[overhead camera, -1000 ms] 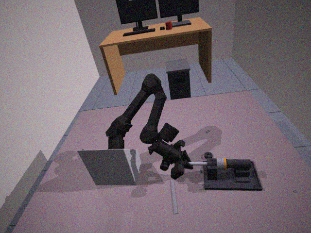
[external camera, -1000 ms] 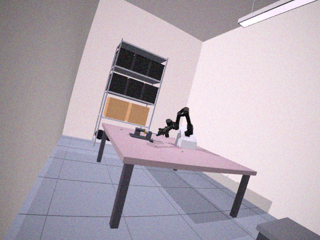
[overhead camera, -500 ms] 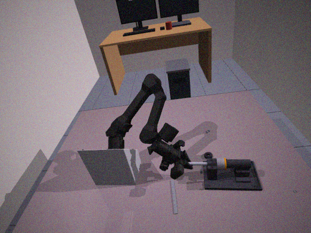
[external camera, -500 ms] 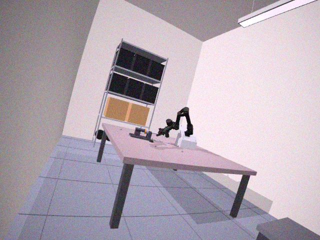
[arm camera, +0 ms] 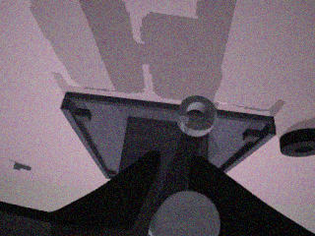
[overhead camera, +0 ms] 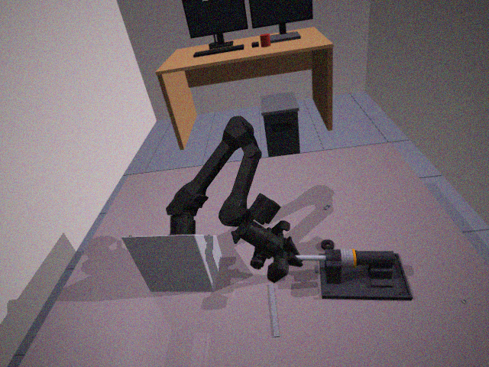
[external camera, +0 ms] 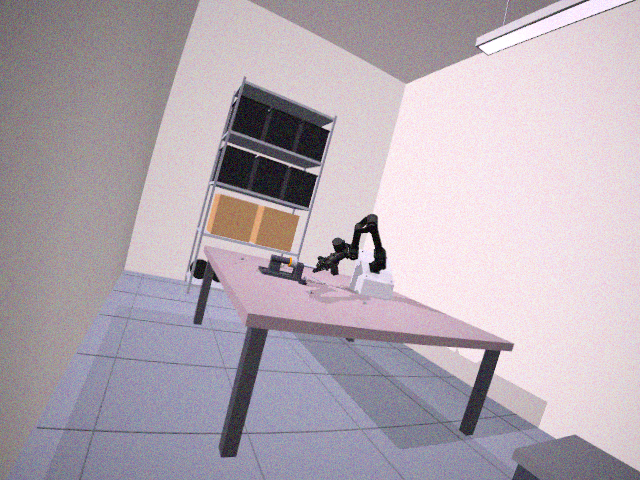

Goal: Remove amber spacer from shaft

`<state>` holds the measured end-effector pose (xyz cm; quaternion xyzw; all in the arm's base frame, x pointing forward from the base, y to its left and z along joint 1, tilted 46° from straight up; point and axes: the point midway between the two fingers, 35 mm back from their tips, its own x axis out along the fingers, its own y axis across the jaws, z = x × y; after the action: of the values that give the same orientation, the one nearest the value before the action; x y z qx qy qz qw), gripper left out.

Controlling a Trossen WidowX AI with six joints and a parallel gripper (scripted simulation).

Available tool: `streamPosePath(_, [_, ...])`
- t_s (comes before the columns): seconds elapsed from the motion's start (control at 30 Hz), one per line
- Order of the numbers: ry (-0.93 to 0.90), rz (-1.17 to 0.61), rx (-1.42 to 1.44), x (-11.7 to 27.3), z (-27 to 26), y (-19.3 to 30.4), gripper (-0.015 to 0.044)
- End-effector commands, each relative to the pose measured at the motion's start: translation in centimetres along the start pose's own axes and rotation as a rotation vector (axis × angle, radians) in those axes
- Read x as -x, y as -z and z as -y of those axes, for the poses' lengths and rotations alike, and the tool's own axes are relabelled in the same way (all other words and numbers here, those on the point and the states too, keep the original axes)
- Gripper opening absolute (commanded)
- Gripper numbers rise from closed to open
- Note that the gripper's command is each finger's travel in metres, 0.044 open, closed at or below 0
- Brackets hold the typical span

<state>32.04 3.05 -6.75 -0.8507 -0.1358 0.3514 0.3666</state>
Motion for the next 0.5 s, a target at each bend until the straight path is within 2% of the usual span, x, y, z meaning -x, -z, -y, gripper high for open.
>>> streamPosePath(0.0, [0.000, 0.003, 0.001, 0.12, 0.00, -0.20, 0.0000])
streamPosePath(0.47, [0.000, 0.003, 0.001, 0.22, 0.00, -0.30, 0.0000])
